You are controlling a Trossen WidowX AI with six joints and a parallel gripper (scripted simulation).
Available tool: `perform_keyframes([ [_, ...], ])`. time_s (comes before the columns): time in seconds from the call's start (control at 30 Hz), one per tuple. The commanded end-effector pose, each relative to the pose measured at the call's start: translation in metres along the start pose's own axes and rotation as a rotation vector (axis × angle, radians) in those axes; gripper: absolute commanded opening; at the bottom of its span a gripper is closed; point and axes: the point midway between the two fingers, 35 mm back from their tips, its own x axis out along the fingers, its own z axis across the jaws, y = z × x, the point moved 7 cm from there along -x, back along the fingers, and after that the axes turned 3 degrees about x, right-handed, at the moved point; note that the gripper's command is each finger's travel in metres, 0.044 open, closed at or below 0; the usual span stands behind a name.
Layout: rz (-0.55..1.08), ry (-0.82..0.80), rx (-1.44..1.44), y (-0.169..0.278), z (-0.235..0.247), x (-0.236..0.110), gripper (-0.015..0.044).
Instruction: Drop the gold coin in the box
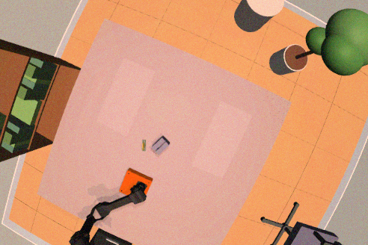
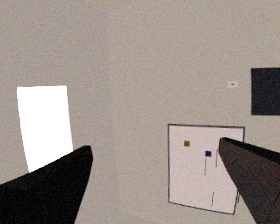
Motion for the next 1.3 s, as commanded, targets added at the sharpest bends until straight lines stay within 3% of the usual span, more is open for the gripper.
perform_keyframes([
  [0.0,0.007,-0.003,0.000,0.001,0.000,0.000,0.0374],
  [0.1,0.112,-0.037,-0.010,0.011,0.005,0.009,0.0295],
  [0.27,0.350,0.017,-0.209,0.074,-0.004,0.049,0.0164],
  [0.47,0.627,0.048,-0.423,0.151,-0.020,0.074,0.0161],
  [0.67,0.948,0.047,-0.647,0.234,-0.046,0.076,0.0161],
  [0.97,1.477,-0.036,-0.979,0.343,-0.094,0.032,0.0161],
  [1.27,2.063,-0.220,-1.297,0.413,-0.151,-0.062,0.0161],
])
